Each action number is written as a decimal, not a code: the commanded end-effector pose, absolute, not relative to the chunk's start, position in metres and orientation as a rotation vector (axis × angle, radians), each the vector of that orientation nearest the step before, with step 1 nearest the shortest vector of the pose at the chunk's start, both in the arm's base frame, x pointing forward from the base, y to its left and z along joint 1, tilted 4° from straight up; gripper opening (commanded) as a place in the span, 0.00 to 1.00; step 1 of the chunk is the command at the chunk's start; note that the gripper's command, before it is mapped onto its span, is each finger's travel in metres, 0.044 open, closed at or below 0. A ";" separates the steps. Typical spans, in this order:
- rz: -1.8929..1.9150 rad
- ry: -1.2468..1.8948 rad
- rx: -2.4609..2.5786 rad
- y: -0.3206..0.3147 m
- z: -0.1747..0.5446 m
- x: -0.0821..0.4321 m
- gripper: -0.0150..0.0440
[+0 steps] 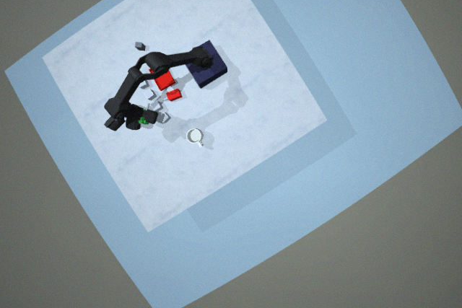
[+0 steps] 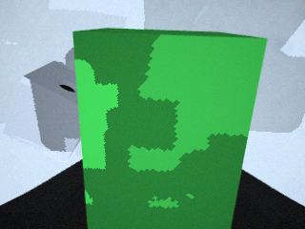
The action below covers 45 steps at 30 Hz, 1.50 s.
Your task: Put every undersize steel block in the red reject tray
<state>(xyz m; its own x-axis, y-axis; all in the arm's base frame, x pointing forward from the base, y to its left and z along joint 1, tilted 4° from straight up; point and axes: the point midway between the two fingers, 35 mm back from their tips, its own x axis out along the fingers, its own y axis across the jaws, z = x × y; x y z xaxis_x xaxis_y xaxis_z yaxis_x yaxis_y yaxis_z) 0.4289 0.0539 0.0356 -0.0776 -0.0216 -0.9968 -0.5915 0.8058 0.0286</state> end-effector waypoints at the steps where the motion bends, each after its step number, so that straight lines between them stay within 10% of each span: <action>1: 0.848 1.472 -0.817 0.074 0.041 0.405 0.25; 25: 2.151 0.223 -2.085 0.123 0.030 0.277 0.25; 45: 2.158 0.209 -2.092 0.123 0.015 0.276 0.25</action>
